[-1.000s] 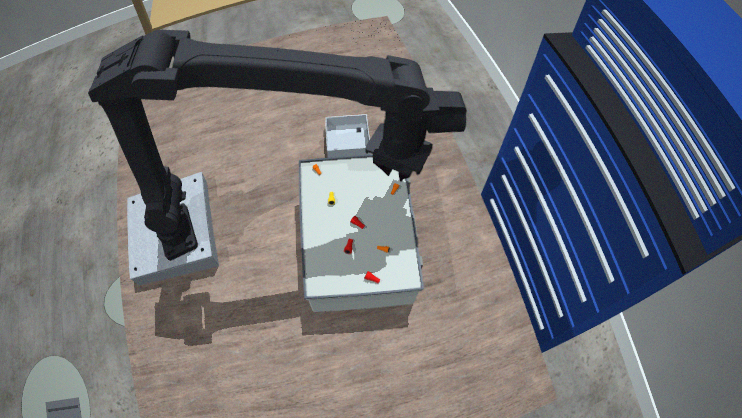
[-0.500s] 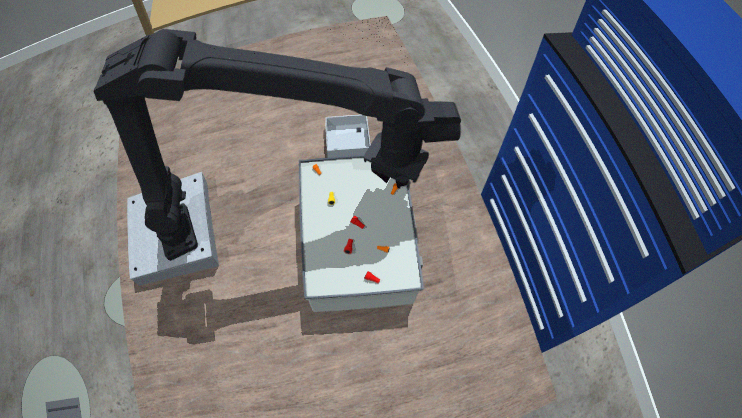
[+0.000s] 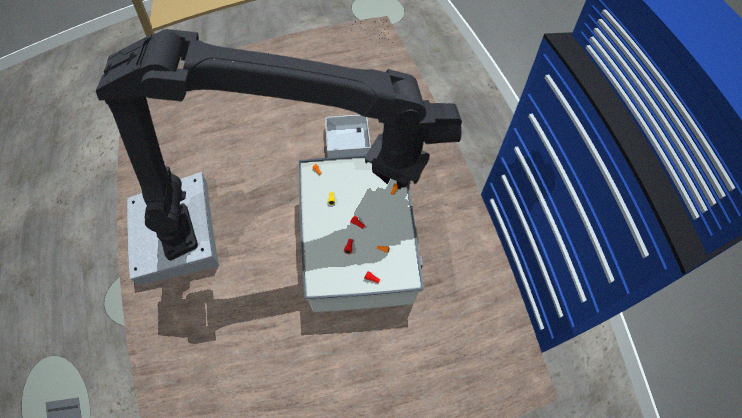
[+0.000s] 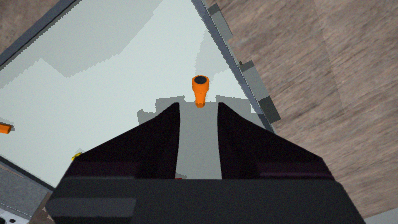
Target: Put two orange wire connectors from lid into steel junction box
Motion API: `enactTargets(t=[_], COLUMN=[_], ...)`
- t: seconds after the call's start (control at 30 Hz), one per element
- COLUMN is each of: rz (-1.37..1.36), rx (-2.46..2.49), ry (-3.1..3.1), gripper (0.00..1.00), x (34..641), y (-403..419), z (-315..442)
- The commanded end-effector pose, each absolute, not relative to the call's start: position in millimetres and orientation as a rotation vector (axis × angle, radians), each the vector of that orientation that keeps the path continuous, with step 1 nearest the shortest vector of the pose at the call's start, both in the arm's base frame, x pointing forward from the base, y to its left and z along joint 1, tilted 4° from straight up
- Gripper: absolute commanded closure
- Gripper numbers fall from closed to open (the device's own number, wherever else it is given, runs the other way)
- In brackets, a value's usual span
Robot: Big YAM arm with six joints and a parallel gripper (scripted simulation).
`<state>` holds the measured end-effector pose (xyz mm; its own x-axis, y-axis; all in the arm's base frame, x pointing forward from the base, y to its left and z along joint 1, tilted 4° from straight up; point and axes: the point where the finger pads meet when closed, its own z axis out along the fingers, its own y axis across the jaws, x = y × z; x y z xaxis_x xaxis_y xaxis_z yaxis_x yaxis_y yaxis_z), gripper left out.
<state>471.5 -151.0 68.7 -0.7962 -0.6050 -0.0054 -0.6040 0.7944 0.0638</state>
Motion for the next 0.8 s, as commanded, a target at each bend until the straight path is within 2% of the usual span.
enactTargets(t=[0.0,0.77], rz=[-0.06,-0.055], rx=[0.994,0.994], ry=[-2.996,-3.0], gripper=[0.75,0.75], x=[493.0,495.8], y=[-157.7,-159.6], z=[71.6,73.2])
